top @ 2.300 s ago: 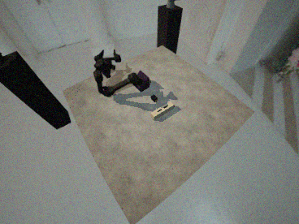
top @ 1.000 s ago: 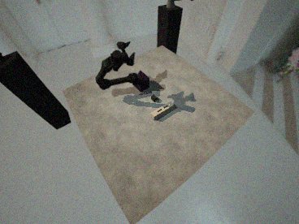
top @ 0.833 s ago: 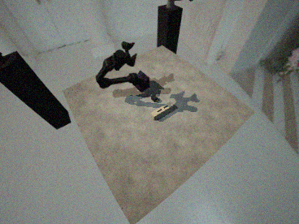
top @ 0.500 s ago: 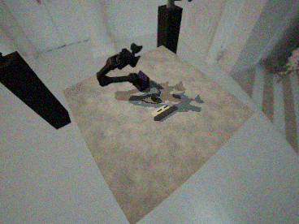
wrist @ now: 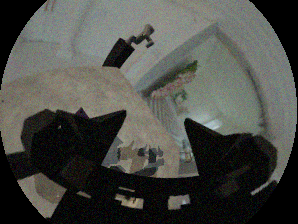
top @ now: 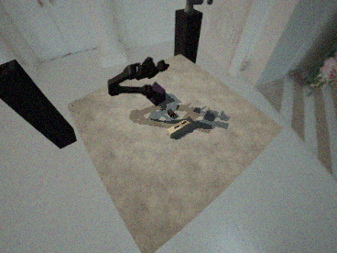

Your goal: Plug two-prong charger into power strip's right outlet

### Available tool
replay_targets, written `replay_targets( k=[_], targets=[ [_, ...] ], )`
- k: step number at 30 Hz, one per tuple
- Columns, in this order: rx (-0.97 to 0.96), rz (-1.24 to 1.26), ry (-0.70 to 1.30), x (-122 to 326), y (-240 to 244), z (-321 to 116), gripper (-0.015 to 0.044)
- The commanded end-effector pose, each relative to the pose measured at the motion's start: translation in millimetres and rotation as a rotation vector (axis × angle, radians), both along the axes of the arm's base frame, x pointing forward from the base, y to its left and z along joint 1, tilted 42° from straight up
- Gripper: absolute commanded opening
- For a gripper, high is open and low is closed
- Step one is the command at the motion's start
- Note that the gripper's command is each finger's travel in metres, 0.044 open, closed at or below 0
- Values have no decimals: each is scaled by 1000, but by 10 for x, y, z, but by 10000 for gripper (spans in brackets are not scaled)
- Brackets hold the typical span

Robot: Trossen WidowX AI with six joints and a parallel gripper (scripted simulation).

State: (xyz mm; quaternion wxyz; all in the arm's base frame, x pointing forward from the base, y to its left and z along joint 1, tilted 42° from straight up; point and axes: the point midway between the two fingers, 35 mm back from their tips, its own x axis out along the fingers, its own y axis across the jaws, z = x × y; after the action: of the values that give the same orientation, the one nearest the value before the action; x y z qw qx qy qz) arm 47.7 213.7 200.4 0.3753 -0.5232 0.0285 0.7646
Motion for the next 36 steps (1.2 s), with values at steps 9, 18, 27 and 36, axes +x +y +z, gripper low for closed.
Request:
replay_targets(
  k=[9,18,27,36],
  targets=[
    [-218,-360,100,324,-76,-353,440],
    [-358,-634,150,538,-163,-579,440],
    [-482,-911,177,735,-284,-790,440],
    [-589,-1195,178,922,-447,-982,440]
  ],
)
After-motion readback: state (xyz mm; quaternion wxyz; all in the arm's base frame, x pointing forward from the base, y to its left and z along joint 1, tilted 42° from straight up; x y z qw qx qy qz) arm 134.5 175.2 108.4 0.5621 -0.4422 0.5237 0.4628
